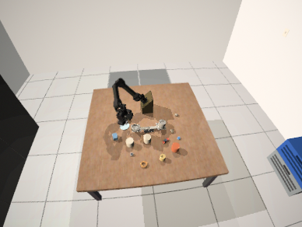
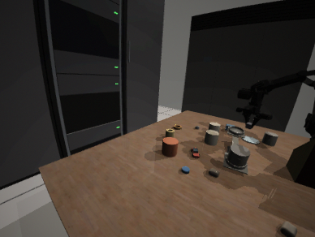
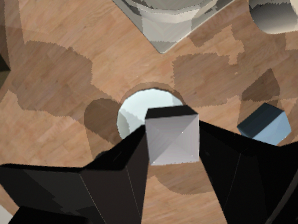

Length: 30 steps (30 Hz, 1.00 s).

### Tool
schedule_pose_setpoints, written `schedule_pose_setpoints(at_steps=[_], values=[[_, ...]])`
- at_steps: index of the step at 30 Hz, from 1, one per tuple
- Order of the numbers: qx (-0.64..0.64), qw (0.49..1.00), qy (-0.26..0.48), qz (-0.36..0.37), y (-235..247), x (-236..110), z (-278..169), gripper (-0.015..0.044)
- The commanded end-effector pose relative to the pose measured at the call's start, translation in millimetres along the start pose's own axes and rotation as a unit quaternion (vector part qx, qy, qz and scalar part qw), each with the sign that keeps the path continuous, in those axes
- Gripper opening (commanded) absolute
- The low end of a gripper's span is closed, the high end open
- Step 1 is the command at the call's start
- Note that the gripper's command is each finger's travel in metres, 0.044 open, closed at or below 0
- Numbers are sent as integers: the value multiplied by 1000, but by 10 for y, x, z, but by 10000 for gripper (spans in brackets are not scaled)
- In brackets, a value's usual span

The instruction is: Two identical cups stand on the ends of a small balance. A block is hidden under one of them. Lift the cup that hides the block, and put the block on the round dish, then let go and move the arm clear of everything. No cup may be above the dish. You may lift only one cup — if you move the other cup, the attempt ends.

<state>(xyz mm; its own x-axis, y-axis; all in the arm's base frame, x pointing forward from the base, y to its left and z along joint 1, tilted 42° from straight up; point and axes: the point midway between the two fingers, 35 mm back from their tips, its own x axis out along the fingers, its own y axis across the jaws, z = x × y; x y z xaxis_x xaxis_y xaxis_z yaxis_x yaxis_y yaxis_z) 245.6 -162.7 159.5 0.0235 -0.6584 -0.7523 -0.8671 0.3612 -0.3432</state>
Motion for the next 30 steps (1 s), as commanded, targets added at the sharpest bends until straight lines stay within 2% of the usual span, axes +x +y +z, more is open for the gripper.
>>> schedule_pose_setpoints(at_steps=[1,9,15,23,30], values=[[0,1000,2,-3,65,73,-144,0],[-2,1000,13,-8,170,188,-372,0],[-1,1000,13,-8,167,262,-376,0],[-2,1000,14,-9,167,596,-390,0],[-2,1000,14,-9,167,612,-390,0]])
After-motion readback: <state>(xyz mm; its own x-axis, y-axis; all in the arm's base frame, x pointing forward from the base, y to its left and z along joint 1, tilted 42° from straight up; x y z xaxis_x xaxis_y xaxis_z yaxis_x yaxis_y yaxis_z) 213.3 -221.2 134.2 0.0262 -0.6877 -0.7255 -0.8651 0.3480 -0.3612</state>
